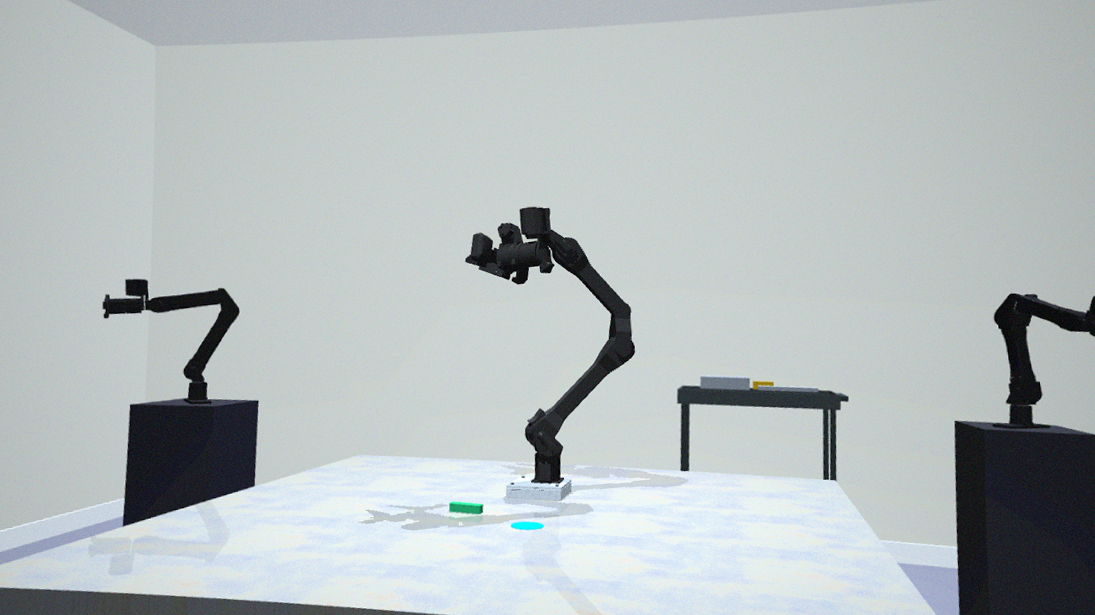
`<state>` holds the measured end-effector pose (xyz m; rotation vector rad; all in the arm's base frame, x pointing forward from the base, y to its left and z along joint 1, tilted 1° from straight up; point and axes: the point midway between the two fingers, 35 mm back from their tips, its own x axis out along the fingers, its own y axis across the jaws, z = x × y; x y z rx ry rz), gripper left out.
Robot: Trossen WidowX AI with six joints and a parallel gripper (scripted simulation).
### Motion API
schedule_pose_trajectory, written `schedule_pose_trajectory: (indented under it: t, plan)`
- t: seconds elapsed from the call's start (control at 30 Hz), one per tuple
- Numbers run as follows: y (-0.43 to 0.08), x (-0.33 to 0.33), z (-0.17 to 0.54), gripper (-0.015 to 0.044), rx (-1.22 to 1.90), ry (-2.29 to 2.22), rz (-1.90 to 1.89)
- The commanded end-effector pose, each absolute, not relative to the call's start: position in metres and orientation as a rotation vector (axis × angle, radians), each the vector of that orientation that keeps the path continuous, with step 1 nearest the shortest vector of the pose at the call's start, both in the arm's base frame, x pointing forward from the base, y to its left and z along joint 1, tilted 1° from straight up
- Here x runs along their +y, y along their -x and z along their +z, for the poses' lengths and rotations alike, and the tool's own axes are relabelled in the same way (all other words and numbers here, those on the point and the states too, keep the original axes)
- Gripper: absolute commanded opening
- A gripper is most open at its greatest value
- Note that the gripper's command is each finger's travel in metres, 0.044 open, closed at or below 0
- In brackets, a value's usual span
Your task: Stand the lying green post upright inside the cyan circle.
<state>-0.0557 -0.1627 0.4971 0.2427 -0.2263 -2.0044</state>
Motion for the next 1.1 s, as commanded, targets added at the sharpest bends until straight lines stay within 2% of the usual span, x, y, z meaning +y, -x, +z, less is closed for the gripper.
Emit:
schedule_pose_trajectory:
  t: [0.0,0.53,1.07]
  plan:
    - [0.035,-0.187,0.479,0.0233,0.001,-0.202,-1.925]
    - [-0.049,-0.239,0.411,0.0233,0.668,0.029,-1.492]
    - [-0.134,-0.245,0.332,0.0233,1.130,0.333,-0.893]
